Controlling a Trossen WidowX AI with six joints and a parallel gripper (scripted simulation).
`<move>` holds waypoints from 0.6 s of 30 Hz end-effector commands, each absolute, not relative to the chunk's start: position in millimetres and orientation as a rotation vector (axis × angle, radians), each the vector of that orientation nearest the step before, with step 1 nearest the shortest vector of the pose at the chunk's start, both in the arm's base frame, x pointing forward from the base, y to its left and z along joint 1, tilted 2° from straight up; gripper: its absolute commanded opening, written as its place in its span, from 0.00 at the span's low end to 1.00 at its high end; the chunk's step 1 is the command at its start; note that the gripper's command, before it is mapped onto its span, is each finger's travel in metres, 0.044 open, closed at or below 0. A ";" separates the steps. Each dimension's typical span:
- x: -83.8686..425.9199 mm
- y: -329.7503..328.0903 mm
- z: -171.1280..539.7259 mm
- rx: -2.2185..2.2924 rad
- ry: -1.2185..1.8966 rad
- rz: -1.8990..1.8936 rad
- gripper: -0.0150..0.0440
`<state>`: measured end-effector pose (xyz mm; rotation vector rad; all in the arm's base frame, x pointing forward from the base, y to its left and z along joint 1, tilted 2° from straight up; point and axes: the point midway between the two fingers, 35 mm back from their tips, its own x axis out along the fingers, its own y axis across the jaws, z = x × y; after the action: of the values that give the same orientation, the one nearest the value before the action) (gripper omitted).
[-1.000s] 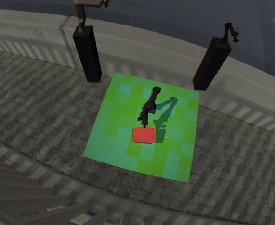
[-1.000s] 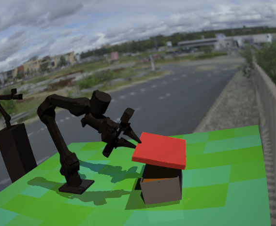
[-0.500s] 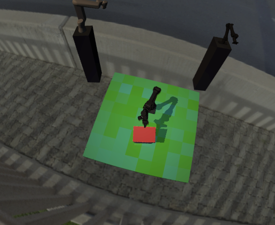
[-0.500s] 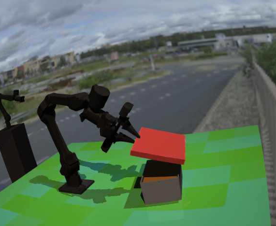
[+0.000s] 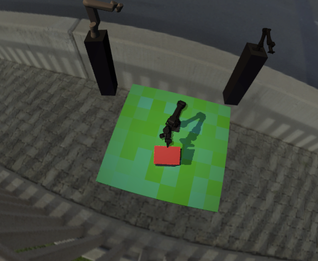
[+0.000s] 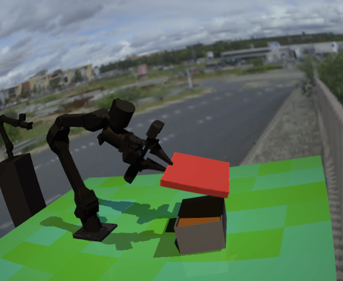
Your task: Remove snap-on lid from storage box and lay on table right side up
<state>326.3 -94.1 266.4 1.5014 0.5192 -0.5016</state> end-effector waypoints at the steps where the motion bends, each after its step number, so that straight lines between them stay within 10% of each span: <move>1: 326.6 -93.5 270.8 1.502 0.514 -0.493 0.25; 18: 324.1 -59.5 265.1 1.506 0.515 -0.492 0.25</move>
<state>324.5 -65.3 263.2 1.5014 0.5244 -0.4961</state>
